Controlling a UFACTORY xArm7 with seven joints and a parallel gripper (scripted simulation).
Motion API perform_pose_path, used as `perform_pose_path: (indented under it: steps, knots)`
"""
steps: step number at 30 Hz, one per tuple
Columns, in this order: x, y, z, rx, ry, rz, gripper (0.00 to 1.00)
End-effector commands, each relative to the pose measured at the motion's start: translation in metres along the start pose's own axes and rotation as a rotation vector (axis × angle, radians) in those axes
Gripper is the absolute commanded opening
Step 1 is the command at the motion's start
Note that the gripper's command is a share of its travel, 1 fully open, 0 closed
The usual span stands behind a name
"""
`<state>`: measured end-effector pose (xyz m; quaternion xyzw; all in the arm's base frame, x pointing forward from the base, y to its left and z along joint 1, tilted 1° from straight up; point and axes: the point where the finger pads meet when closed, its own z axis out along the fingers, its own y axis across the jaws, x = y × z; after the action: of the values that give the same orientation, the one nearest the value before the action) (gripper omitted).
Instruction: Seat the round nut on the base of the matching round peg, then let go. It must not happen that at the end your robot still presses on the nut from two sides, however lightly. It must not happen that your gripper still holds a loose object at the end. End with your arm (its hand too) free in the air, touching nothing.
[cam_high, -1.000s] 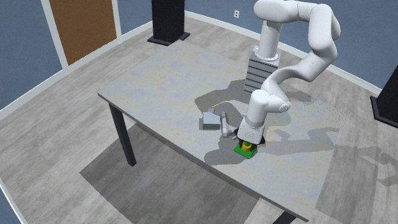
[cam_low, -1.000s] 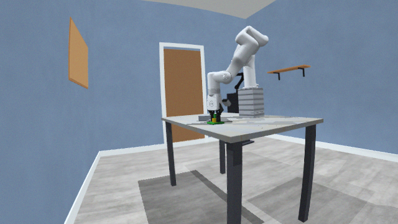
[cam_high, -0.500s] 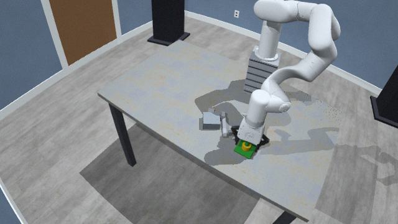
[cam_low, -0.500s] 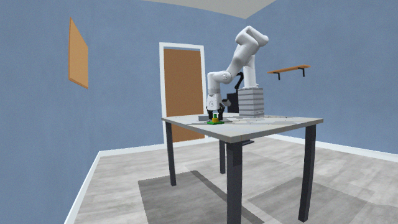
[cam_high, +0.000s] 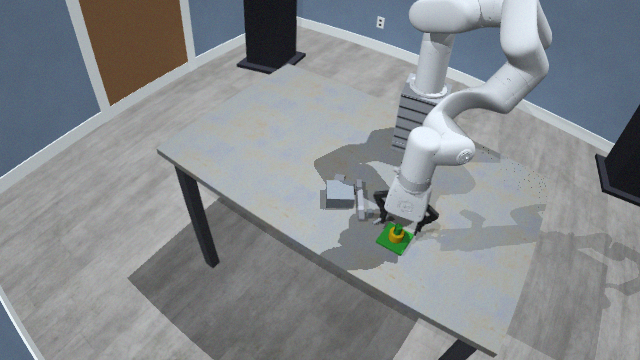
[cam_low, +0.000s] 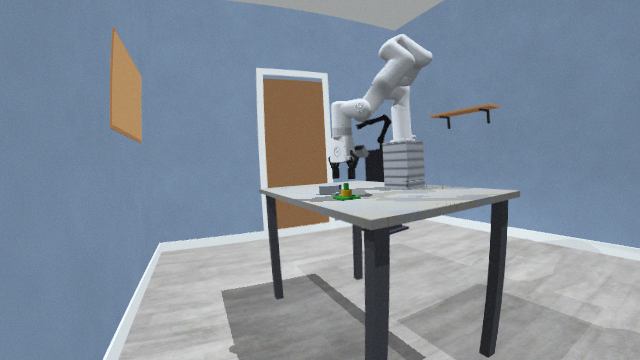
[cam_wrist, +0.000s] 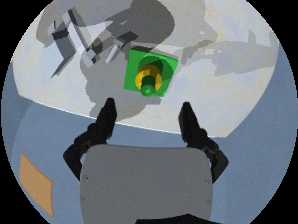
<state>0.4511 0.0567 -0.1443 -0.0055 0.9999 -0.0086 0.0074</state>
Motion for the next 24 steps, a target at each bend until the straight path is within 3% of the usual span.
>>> perform_pose_path:
  steps: [1,6,24]
  knots:
    - [0.004,-0.001,-0.071,0.0,0.007,0.005,1.0]
    - [0.011,-0.002,-0.109,-0.006,0.014,0.013,1.0]
    - [0.011,-0.002,-0.109,-0.006,0.014,0.013,1.0]
